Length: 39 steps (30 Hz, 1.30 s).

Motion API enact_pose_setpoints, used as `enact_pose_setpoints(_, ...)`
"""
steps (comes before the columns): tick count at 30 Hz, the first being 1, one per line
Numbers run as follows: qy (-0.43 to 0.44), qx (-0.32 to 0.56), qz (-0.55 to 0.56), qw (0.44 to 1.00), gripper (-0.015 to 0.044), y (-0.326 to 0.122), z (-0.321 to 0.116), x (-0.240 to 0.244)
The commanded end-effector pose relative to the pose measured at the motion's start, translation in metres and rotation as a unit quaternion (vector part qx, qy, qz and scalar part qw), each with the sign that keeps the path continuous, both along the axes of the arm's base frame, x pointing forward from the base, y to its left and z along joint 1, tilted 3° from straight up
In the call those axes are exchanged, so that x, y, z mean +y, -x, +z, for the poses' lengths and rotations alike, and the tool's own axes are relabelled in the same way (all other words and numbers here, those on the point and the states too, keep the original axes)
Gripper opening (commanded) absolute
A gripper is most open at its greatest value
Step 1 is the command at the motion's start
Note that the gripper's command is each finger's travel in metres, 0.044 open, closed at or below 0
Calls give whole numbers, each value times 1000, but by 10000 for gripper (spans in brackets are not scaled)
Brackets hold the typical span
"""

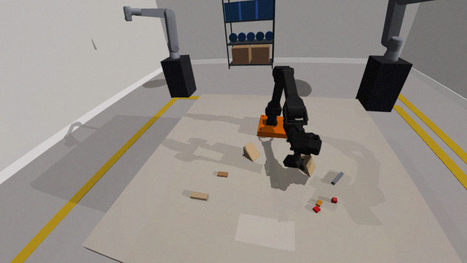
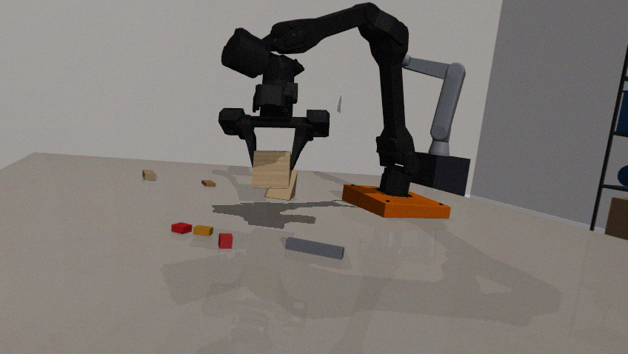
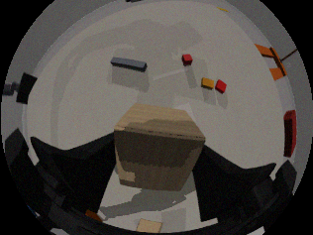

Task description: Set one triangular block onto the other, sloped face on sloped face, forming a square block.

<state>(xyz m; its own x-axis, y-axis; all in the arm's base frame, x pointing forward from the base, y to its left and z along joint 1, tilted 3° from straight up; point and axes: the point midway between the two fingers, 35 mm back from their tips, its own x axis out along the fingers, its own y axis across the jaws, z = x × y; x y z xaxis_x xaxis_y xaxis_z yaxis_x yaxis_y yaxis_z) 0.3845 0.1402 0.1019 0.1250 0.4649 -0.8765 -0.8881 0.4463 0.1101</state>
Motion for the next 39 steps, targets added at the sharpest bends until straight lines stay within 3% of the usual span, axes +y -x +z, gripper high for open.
enact_pose_setpoints(1,35,15,-12,999,0,-3,3,3)
enact_pose_setpoints(19,203,68,-52,975,0,2,16,8)
enact_pose_setpoints(24,205,69,-52,975,0,2,17,5)
enact_pose_setpoints(39,206,70,-61,974,0,12,34,-65)
